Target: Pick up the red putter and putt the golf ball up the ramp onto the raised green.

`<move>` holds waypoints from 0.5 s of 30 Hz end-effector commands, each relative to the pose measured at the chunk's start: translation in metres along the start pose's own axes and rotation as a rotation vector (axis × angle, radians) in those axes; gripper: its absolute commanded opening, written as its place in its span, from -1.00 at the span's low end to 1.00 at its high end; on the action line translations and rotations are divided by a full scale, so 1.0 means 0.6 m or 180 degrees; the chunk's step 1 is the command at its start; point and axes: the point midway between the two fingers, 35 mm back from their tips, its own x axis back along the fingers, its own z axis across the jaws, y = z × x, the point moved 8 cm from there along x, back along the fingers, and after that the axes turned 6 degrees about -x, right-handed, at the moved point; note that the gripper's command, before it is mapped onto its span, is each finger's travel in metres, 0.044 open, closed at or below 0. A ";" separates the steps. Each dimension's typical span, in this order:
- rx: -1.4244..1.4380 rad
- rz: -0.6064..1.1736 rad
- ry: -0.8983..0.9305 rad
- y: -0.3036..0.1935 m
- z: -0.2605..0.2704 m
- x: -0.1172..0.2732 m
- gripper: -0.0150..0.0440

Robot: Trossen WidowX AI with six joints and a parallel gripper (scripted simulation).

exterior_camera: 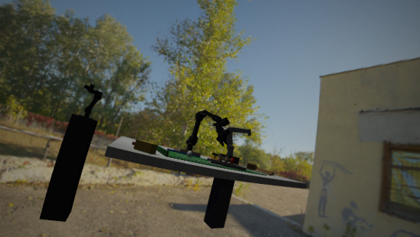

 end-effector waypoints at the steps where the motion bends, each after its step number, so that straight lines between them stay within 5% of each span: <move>1: 0.0451 0.0310 0.0437 0.054 0.084 -0.053 1.00; 8: 0.1284 0.0866 0.1016 0.102 0.243 -0.117 1.00; 15: 0.1359 0.0915 0.1056 0.102 0.258 -0.126 1.00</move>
